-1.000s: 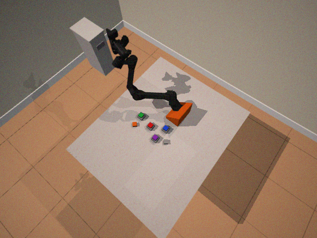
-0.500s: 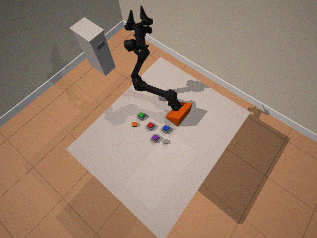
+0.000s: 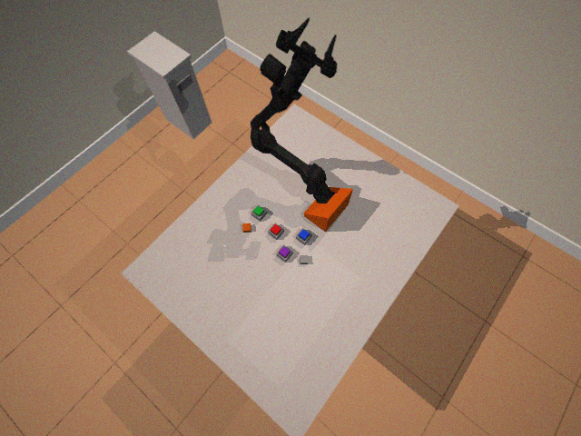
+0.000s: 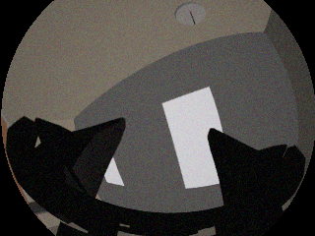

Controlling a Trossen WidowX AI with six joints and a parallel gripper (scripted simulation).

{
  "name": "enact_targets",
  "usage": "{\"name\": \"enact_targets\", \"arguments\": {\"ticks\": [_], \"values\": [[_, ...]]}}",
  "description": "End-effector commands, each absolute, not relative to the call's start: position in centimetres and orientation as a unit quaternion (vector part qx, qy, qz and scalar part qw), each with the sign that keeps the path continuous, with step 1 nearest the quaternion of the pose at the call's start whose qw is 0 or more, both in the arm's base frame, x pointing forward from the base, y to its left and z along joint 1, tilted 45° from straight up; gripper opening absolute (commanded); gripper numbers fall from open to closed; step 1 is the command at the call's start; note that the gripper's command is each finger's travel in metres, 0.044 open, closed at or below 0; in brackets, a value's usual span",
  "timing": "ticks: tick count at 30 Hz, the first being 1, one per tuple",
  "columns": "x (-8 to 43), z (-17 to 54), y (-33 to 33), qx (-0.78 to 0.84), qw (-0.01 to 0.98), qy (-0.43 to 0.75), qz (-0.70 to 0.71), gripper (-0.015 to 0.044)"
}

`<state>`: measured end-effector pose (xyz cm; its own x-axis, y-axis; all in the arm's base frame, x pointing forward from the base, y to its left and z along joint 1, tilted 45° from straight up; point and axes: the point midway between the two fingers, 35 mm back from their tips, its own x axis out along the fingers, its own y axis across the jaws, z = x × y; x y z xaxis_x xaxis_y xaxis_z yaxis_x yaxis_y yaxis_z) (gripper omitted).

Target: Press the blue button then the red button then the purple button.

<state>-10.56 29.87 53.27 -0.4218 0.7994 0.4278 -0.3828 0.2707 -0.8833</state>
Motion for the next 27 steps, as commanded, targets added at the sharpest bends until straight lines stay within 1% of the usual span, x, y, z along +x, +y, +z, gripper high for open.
{"name": "enact_targets", "arguments": {"ticks": [1, 8, 14, 21, 27], "values": [[-7.9, 47.7, 34.7, -0.224, 0.542, -0.483, 0.65, 0.04], [-1.8, 37.8, 39.6, -0.289, 0.61, -0.236, 0.699, 0.04], [4.3, 28.9, 40.4, -0.32, 0.671, -0.007, 0.669, 0.04], [11.2, 18.8, 37.0, -0.327, 0.732, 0.257, 0.54, 0.04], [15.9, 11.5, 30.3, -0.309, 0.758, 0.456, 0.348, 0.04]]}}
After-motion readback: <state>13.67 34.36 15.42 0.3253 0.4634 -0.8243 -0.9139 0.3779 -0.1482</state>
